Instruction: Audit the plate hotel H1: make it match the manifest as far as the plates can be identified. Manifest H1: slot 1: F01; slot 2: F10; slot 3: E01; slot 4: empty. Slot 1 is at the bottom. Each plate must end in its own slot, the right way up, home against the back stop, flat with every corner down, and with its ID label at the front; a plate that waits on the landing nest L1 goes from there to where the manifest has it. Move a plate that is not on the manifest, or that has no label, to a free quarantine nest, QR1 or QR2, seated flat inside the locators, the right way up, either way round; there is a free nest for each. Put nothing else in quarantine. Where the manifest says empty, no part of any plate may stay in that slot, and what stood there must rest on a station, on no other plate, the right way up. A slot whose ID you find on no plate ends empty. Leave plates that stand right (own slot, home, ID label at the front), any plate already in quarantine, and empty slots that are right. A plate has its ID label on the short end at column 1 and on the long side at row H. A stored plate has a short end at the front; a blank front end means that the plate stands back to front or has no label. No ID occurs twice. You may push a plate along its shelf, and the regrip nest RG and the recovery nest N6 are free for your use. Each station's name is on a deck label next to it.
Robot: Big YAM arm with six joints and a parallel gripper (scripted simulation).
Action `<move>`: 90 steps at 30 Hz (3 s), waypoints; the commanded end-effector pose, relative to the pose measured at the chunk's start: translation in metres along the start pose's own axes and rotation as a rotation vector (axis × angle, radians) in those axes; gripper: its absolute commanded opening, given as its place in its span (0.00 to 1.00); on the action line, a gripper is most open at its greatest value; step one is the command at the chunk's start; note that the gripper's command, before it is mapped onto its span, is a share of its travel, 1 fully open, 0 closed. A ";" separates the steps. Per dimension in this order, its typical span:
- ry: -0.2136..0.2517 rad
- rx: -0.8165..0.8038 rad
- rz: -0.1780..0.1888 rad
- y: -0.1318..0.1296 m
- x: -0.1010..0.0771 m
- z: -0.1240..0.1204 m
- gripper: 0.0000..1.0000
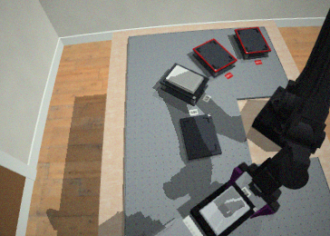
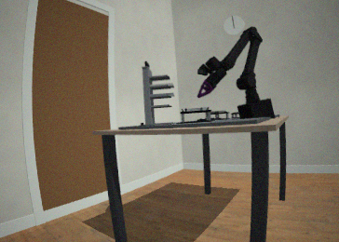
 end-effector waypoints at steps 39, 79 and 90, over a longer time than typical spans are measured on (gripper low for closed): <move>0.804 0.018 0.068 -0.016 0.061 0.073 1.00; 0.817 0.019 0.066 -0.013 0.095 0.035 1.00; 0.817 0.019 0.066 -0.012 0.104 0.025 1.00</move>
Point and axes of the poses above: the point where the finger pads meet when closed, its own x axis out along the fingers, its own y axis across the jaws, z = x × y, the point moved 8 cm from there along -x, back along the fingers, and after that the axes turned 6 degrees about -x, right-handed, at the moved point
